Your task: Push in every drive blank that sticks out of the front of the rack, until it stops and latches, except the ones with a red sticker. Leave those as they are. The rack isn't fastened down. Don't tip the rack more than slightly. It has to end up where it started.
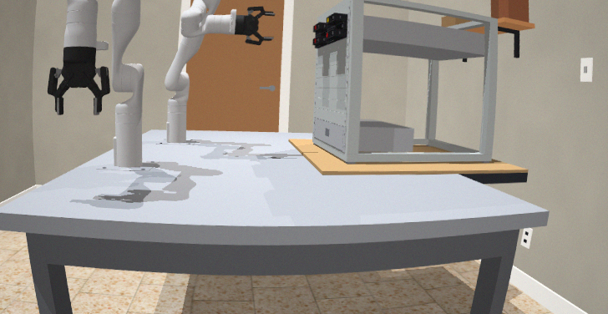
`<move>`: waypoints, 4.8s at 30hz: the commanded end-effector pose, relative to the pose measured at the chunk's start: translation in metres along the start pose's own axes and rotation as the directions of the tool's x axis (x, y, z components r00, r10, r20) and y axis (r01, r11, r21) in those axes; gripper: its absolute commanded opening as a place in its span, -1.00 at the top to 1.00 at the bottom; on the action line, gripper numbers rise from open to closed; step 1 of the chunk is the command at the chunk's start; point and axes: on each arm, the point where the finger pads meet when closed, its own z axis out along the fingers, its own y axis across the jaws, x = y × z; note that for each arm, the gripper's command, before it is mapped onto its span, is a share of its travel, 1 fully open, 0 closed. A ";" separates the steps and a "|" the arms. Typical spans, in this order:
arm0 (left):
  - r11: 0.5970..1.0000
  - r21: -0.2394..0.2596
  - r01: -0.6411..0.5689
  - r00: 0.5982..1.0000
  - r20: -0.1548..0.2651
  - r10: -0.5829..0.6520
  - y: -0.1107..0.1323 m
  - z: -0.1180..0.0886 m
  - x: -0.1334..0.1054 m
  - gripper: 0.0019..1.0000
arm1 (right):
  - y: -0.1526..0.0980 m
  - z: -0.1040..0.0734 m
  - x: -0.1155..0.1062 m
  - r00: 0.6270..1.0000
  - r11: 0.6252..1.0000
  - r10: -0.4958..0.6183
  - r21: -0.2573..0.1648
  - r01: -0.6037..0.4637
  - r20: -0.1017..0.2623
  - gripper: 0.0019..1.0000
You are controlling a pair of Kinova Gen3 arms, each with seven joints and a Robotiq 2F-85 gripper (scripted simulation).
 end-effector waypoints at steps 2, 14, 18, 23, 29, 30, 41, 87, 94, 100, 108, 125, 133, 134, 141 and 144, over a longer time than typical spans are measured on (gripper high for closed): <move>1.000 0.001 0.002 1.000 0.000 -0.002 -0.001 0.000 -0.002 -1.00 | 0.000 -0.001 0.000 1.000 1.000 0.000 0.000 0.000 0.002 -1.00; 1.000 0.001 0.001 1.000 0.000 -0.001 -0.001 0.000 -0.027 -1.00 | 0.000 -0.001 0.000 1.000 1.000 0.000 0.000 0.000 0.002 -1.00; 1.000 0.001 0.001 1.000 0.000 -0.001 -0.001 0.000 -0.035 -1.00 | 0.000 -0.001 0.000 1.000 1.000 0.000 0.000 0.000 0.002 -1.00; 1.000 0.001 0.001 1.000 0.000 -0.001 -0.001 0.000 -0.058 -1.00 | 0.000 -0.001 0.000 1.000 1.000 0.000 0.000 0.000 0.002 -1.00; 1.000 0.001 0.001 1.000 0.000 -0.001 -0.001 0.000 -0.093 -1.00 | 0.000 -0.001 0.000 1.000 1.000 0.000 0.000 0.000 0.002 -1.00; 1.000 0.001 0.001 1.000 0.000 -0.001 -0.001 0.000 -0.099 -1.00 | 0.000 -0.001 0.000 1.000 1.000 0.000 0.000 0.000 0.002 -1.00; 1.000 0.001 0.001 1.000 0.000 -0.001 -0.001 0.000 -0.153 -1.00 | 0.000 -0.001 0.000 1.000 1.000 0.000 0.000 0.000 0.002 -1.00; 1.000 0.001 0.001 1.000 0.000 -0.001 -0.001 0.000 -0.195 -1.00 | 0.000 -0.001 0.000 1.000 1.000 0.000 0.000 0.000 0.002 -1.00; 1.000 0.001 0.001 1.000 0.000 -0.001 -0.001 0.000 -0.195 -1.00 | 0.000 -0.001 0.000 1.000 1.000 0.000 0.000 0.000 0.002 -1.00; 1.000 0.001 0.001 1.000 0.000 -0.001 -0.001 0.000 -0.195 -1.00 | 0.000 -0.001 0.000 1.000 1.000 0.000 0.000 0.000 0.002 -1.00; 1.000 0.001 0.001 1.000 0.000 -0.001 -0.001 0.000 -0.195 -1.00 | 0.000 -0.001 0.000 1.000 1.000 0.000 0.000 0.000 0.002 -1.00; 1.000 0.001 0.001 1.000 0.000 -0.001 -0.001 0.000 -0.195 -1.00 | 0.000 -0.001 0.000 1.000 1.000 0.000 0.000 0.000 0.002 -1.00; 1.000 0.001 0.001 1.000 0.000 -0.001 -0.001 0.000 -0.195 -1.00 | 0.000 -0.001 0.000 1.000 1.000 0.000 0.000 0.000 0.002 -1.00; 1.000 0.001 0.001 1.000 0.000 -0.001 -0.001 0.000 -0.195 -1.00 | 0.000 -0.001 0.000 1.000 1.000 0.000 0.000 0.000 0.002 -1.00; 1.000 0.001 0.001 1.000 0.000 -0.001 -0.001 0.000 -0.195 -1.00 | 0.000 -0.001 0.000 1.000 1.000 0.000 0.000 0.000 0.002 -1.00; 1.000 0.001 0.001 1.000 0.000 -0.001 -0.001 0.000 -0.195 -1.00 | 0.000 -0.001 0.000 1.000 1.000 0.000 0.000 0.000 0.002 -1.00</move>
